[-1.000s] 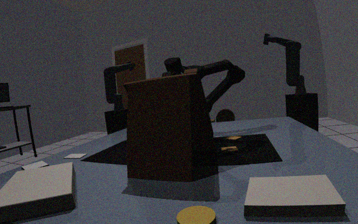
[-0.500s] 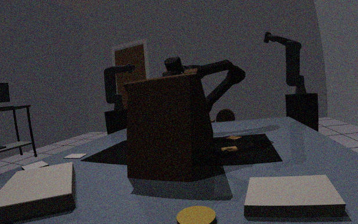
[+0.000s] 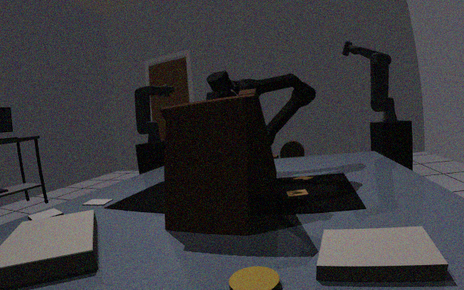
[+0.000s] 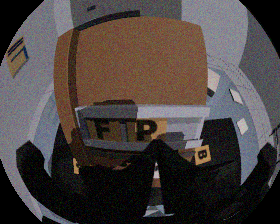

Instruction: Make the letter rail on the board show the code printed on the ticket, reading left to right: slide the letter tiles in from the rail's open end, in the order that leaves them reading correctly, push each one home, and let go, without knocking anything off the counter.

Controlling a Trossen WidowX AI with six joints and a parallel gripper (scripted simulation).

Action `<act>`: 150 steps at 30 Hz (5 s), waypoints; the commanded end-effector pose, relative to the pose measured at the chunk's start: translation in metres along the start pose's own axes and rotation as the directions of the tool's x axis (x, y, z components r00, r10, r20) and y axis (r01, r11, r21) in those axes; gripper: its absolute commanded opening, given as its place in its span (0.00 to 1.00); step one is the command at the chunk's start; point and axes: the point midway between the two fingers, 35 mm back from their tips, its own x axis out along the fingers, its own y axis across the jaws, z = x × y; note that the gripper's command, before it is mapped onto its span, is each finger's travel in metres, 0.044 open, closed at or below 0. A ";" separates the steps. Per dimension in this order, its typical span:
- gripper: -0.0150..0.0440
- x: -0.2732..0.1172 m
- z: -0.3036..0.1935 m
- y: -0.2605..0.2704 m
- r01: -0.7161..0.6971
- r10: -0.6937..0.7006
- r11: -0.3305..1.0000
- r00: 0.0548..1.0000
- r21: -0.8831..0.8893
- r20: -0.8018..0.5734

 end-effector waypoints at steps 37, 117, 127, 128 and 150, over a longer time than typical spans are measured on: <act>0.25 0.019 0.016 -0.025 -0.029 0.009 0.999 0.812 -0.025 -0.583; 0.25 0.043 0.018 -0.014 -0.030 0.010 0.999 0.813 -0.025 -0.583; 0.25 0.043 0.018 -0.011 -0.031 0.011 0.999 0.813 -0.024 -0.583; 0.25 0.043 0.018 -0.011 -0.031 0.011 0.999 0.813 -0.024 -0.583; 0.25 0.040 0.018 -0.008 -0.031 0.011 0.999 0.812 -0.024 -0.583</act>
